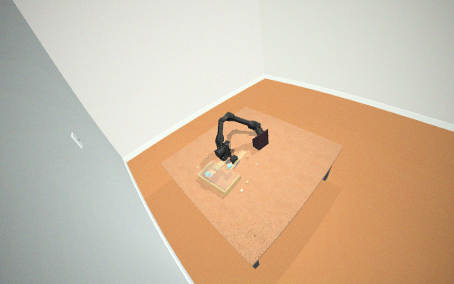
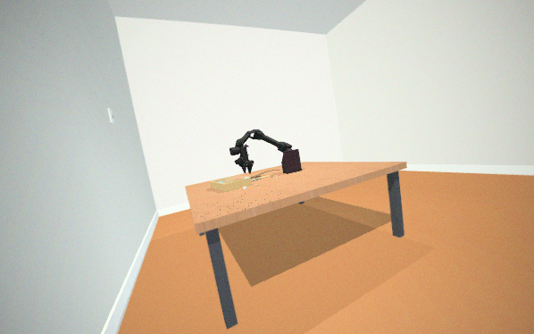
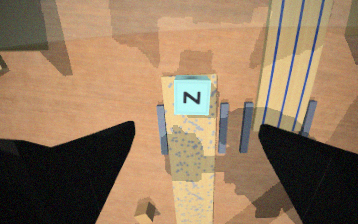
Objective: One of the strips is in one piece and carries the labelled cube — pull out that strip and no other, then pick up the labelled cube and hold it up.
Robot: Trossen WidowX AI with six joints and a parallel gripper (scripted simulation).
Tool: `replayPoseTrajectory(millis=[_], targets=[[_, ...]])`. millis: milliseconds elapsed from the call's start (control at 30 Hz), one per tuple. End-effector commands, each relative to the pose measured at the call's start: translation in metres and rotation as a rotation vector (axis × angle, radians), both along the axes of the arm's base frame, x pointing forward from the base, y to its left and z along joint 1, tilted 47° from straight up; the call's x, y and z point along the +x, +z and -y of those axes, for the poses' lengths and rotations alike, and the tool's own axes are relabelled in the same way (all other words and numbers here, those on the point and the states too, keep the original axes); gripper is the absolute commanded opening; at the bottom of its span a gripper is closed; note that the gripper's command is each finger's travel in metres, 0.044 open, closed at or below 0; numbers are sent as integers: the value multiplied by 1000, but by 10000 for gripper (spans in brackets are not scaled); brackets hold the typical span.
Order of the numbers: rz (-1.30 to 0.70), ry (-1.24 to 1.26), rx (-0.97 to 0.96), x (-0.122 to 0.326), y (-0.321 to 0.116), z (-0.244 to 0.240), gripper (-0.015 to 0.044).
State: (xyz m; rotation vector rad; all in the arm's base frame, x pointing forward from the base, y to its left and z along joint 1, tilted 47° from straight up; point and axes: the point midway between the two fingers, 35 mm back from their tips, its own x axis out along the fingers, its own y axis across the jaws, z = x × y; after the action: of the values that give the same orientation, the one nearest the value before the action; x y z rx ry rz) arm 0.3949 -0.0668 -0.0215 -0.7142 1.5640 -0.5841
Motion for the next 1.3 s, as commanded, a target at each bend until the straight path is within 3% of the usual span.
replayPoseTrajectory(millis=[0, 33, 300, 1267], targets=[[1, -2, 4, 13, -2, -4, 440], [1, -2, 4, 13, -2, -4, 440], [1, -2, 4, 13, -9, 4, 250], [1, -2, 1, 11, -39, 37, 250]])
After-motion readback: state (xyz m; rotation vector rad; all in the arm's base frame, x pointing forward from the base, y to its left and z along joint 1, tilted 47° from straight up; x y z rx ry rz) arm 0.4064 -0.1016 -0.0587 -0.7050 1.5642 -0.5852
